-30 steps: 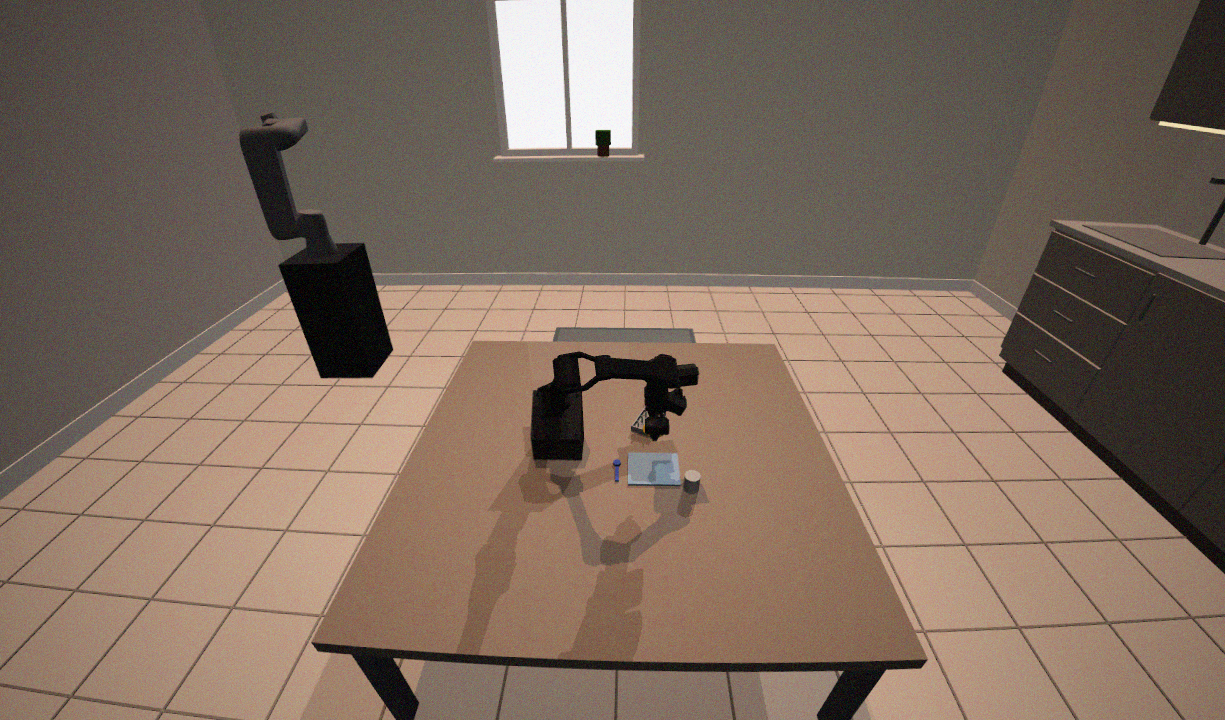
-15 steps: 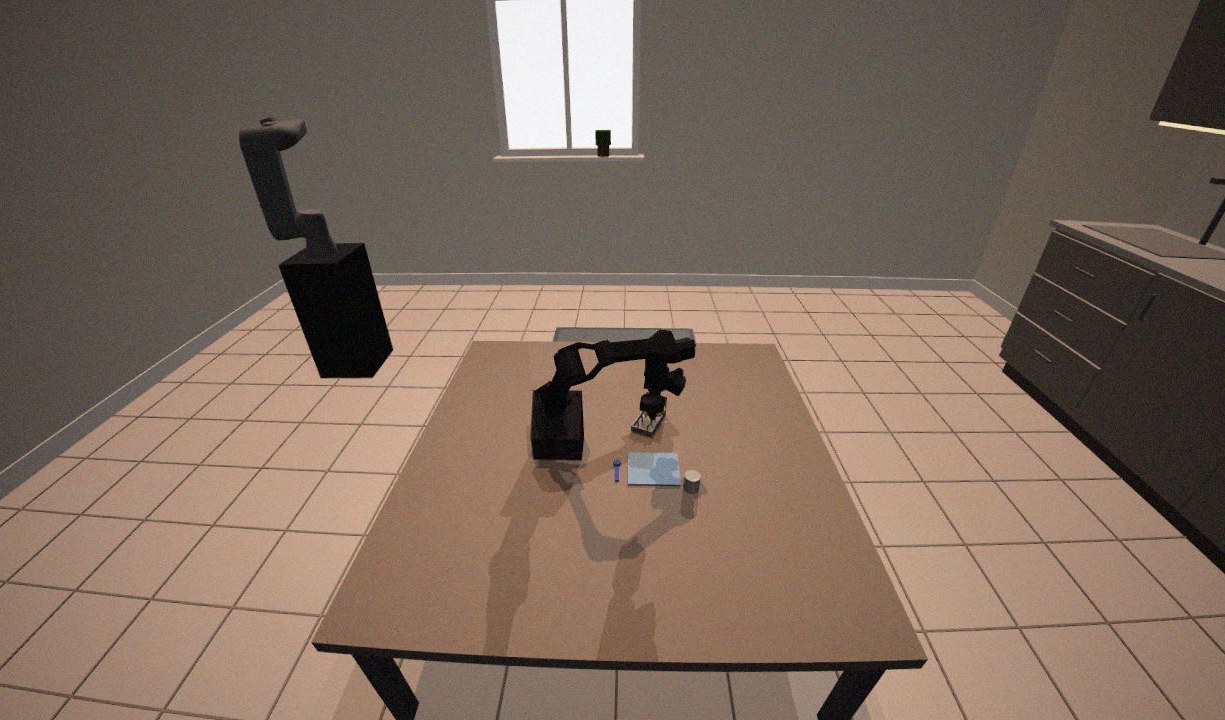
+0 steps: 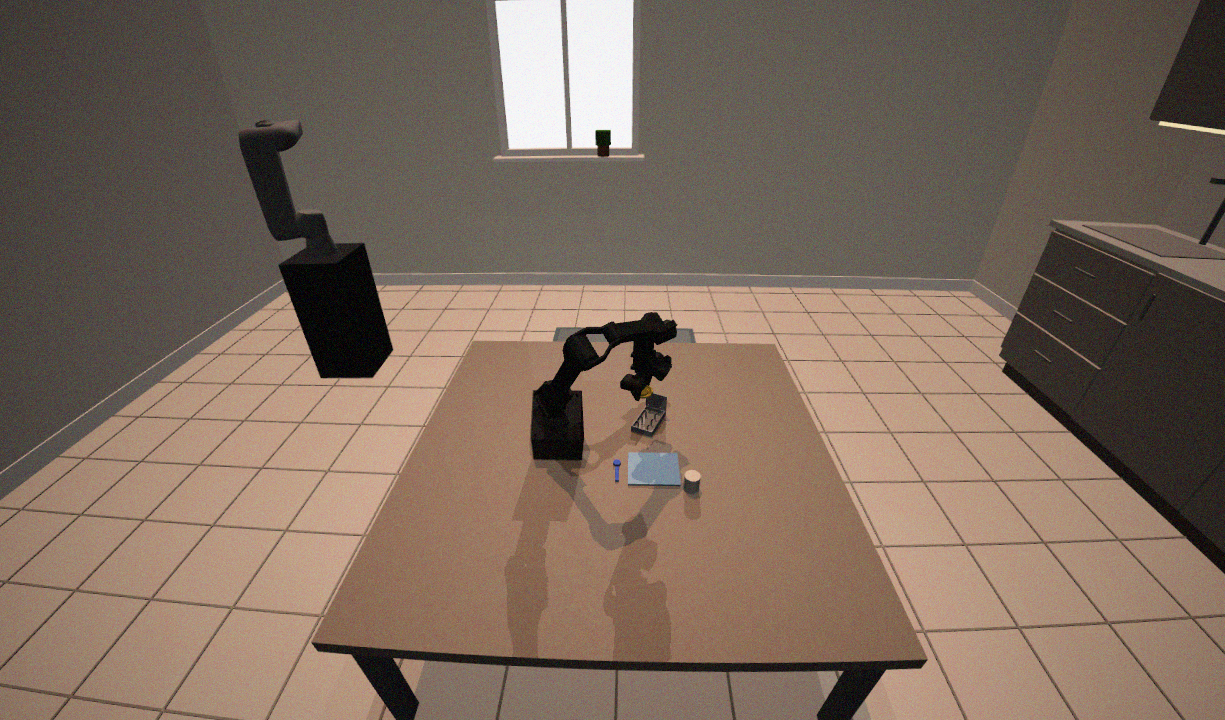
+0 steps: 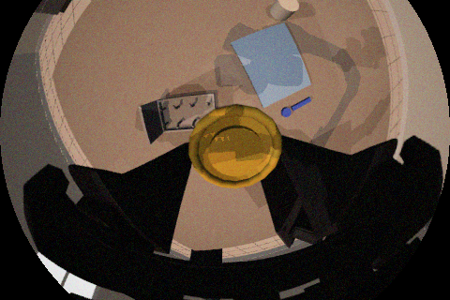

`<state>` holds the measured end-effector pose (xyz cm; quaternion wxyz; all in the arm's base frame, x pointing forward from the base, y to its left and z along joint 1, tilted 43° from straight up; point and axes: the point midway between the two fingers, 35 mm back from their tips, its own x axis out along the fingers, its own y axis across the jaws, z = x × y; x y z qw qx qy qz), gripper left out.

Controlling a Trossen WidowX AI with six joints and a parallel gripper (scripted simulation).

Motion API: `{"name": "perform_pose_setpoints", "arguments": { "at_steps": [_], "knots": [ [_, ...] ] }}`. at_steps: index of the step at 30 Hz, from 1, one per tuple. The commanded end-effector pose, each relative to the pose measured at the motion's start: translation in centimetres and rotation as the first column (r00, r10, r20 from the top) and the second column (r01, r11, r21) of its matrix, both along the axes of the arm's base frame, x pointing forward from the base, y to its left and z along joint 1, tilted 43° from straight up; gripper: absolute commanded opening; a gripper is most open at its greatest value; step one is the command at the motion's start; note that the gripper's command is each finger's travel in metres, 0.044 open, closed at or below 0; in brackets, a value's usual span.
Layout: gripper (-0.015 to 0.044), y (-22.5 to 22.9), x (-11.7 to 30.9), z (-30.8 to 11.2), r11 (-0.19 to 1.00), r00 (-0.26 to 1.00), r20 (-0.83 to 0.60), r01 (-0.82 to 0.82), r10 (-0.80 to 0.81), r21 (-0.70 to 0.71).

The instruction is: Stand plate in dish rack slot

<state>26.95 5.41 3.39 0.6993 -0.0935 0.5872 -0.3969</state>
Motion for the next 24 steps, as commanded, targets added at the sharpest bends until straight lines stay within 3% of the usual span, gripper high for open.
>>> {"name": "perform_pose_setpoints", "arguments": {
  "at_steps": [1,13,24],
  "knots": [
    [0.0000,-0.4,-0.3,-0.8,1.000,0.999,-0.044,-0.004,0.005,0.028],
    [0.0000,-2.1,-1.0,-3.7,0.971,0.963,-0.237,-0.074,0.129,0.229],
    [0.0000,-3.3,-1.5,-6.1,0.886,0.902,-0.306,-0.150,0.305,0.440]
  ]
}}
